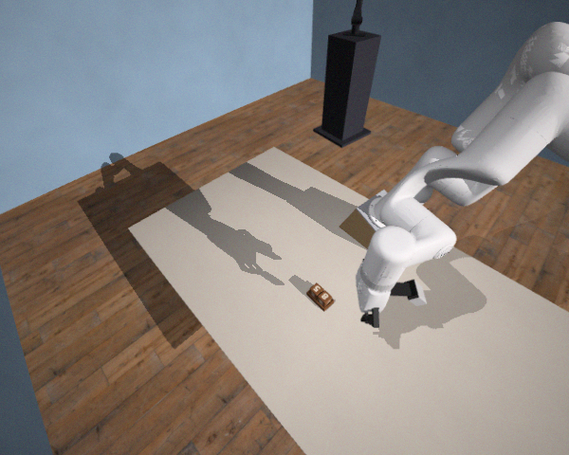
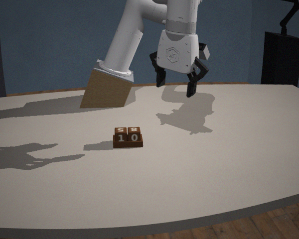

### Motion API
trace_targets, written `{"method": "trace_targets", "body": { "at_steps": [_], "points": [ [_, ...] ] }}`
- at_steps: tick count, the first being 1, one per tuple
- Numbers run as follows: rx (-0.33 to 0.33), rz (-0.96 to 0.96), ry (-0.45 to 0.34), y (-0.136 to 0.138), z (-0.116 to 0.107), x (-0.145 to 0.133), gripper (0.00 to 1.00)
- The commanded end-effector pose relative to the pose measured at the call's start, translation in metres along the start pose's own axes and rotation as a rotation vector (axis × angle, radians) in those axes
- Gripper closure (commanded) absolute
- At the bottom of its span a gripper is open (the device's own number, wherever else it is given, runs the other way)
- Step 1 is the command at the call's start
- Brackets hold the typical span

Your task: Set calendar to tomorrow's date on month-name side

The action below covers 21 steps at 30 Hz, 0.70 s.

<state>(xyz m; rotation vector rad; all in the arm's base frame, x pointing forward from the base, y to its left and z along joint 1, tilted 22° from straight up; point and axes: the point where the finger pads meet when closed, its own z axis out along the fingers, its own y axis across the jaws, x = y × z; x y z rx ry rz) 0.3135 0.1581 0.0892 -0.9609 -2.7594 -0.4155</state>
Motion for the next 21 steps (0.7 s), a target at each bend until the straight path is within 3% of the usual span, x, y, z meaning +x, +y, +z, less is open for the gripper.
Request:
{"method": "trace_targets", "body": {
  "at_steps": [1,4,5,16,21],
  "points": [
    [-0.018,0.172,-0.003,-0.012,0.000,-0.025,0.00],
    [-0.021,0.199,-0.003,-0.014,0.000,-0.028,0.00],
    [-0.033,0.314,-0.003,-0.024,0.000,-0.043,0.00],
    [-0.082,0.742,0.005,-0.069,0.002,-0.092,0.00],
    [-0.090,0.808,0.007,-0.077,0.002,-0.098,0.00]
  ]
}}
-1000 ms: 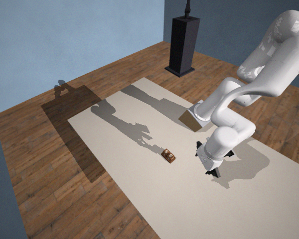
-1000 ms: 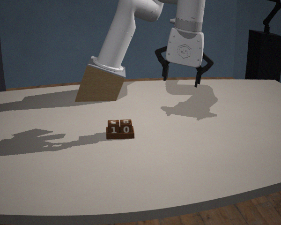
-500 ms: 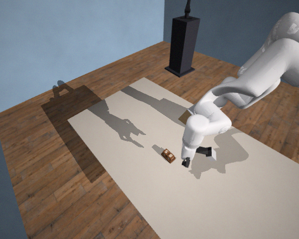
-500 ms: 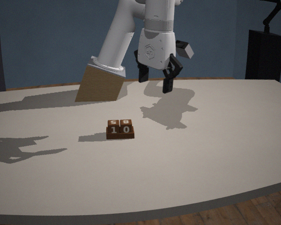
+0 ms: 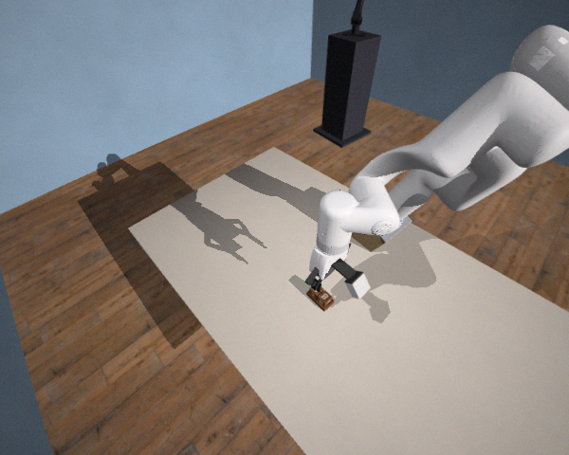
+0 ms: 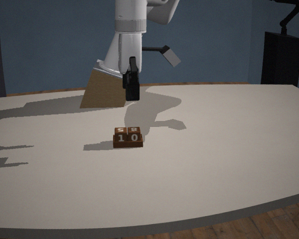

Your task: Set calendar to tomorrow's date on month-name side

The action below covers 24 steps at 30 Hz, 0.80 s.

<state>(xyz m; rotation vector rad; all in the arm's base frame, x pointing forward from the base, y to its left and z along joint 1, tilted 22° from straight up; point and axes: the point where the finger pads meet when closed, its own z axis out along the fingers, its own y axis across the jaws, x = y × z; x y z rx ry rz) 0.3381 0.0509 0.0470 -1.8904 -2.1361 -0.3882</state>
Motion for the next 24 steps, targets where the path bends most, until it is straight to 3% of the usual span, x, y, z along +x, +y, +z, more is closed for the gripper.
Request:
{"method": "trace_targets", "body": {
  "at_steps": [1,16,18,19,21,22,23,24],
  "points": [
    [-0.009,0.056,0.000,0.002,-0.001,-0.009,0.00],
    [-0.009,0.096,0.000,-0.008,0.000,-0.016,0.00],
    [-0.010,0.243,-0.001,-0.050,0.005,-0.037,0.00],
    [-0.010,0.243,-0.001,-0.050,0.005,-0.037,0.00],
    [-0.010,0.337,0.000,-0.078,0.010,-0.047,0.00],
    [-0.010,0.337,0.000,-0.078,0.010,-0.047,0.00],
    [-0.010,0.420,0.000,-0.103,0.015,-0.055,0.00],
    [-0.010,0.422,0.001,-0.104,0.015,-0.055,0.00]
  ]
}}
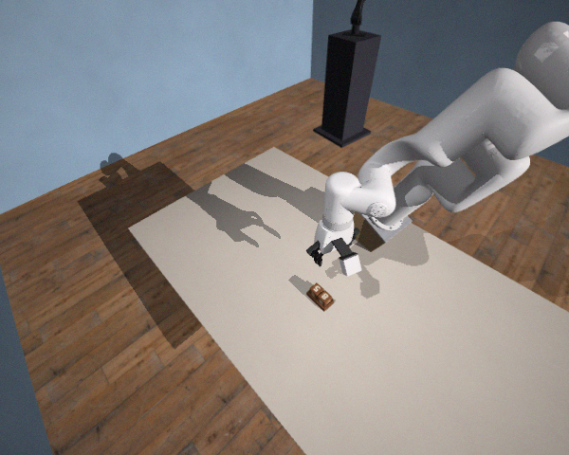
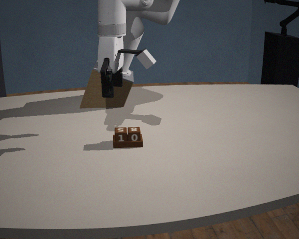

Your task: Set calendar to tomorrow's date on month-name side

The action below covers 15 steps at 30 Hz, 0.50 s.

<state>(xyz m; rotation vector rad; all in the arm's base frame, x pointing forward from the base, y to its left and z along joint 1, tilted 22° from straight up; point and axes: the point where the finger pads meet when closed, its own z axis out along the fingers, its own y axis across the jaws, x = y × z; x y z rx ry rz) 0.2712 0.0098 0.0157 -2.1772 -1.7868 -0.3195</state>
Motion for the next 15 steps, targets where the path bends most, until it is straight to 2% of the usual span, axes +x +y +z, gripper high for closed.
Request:
{"method": "trace_targets", "body": {
  "at_steps": [1,4,10,15],
  "points": [
    [-0.013,0.164,0.000,-0.043,0.004,-0.032,0.00],
    [-0.012,0.199,0.000,-0.052,0.006,-0.037,0.00],
    [-0.012,0.199,0.001,-0.052,0.009,-0.037,0.00],
    [-0.012,0.199,0.001,-0.052,0.024,-0.037,0.00]
  ]
}}
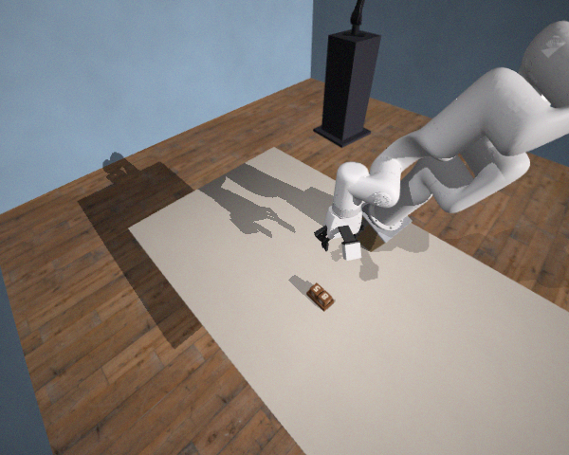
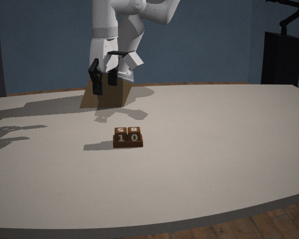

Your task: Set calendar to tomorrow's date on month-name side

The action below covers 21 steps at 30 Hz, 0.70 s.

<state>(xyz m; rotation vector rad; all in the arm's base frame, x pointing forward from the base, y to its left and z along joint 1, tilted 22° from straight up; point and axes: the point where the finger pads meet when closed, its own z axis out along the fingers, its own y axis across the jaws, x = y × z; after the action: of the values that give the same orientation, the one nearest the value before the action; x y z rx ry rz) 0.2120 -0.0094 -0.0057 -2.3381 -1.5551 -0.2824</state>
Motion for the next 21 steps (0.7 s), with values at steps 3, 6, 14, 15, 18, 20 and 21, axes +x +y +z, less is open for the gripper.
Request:
{"method": "trace_targets", "body": {
  "at_steps": [3,6,14,15,18,20,21],
  "points": [
    [-0.002,0.000,0.001,0.001,0.022,0.000,0.00],
    [-0.002,0.000,0.001,0.001,0.034,0.000,0.00],
    [-0.002,0.000,0.001,0.001,0.050,0.000,0.00],
    [-0.002,0.000,0.001,0.001,0.051,0.000,0.00],
    [-0.002,0.000,0.001,0.001,0.051,0.000,0.00],
    [-0.002,0.000,0.001,0.001,0.052,0.000,0.00],
    [-0.002,0.000,0.001,0.001,0.052,0.000,0.00]
  ]
}}
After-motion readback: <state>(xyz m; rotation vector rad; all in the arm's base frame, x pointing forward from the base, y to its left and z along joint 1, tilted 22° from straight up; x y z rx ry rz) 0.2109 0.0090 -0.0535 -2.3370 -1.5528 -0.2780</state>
